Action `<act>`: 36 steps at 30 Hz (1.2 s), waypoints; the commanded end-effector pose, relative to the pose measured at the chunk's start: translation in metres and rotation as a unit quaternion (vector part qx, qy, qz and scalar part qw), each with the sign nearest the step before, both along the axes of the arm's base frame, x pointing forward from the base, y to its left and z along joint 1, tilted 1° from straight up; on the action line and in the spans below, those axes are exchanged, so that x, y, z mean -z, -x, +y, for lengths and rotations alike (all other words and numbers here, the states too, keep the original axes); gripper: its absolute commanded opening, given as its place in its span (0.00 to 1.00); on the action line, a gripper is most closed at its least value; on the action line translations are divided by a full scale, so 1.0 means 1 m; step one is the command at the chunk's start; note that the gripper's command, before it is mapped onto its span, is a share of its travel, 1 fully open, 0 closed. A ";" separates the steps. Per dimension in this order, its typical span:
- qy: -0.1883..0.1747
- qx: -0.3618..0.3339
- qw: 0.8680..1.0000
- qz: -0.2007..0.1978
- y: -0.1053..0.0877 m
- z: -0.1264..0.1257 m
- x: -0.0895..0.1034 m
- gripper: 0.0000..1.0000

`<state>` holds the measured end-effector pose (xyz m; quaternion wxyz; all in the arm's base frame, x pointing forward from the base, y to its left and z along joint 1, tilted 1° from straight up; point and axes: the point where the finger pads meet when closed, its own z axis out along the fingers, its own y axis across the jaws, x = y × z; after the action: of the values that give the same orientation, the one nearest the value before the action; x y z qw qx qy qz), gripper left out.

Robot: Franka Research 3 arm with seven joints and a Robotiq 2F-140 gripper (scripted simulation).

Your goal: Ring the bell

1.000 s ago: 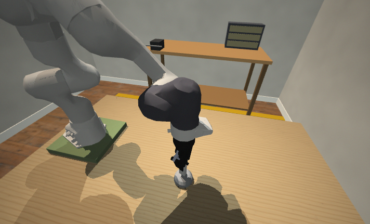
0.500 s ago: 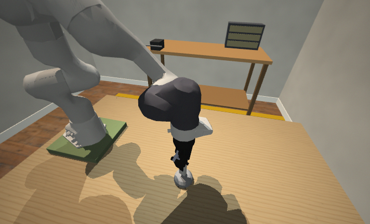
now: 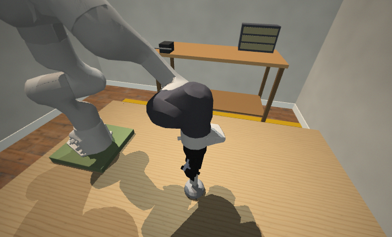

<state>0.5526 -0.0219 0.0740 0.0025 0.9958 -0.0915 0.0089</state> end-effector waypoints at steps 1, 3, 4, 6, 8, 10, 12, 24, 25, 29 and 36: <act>0.000 0.002 1.000 -0.001 0.000 0.000 0.002 0.00; 0.000 0.002 1.000 -0.001 0.000 0.000 0.002 0.00; 0.000 0.002 1.000 -0.001 0.000 0.000 0.002 0.00; 0.000 0.002 1.000 -0.001 0.000 0.000 0.002 0.00; 0.000 0.002 1.000 -0.001 0.000 0.000 0.002 0.00; 0.000 0.002 1.000 -0.001 0.000 0.000 0.002 0.00; 0.000 0.002 1.000 -0.001 0.000 0.000 0.002 0.00; 0.000 0.002 1.000 -0.001 0.000 0.000 -0.010 0.00; 0.000 0.002 1.000 -0.001 0.000 0.000 -0.012 0.00; 0.000 0.002 1.000 -0.001 0.001 0.000 -0.022 0.00; 0.000 0.002 1.000 -0.001 0.001 0.000 -0.036 0.00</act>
<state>0.5557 -0.0227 0.1081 0.0043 0.9949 -0.0992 0.0168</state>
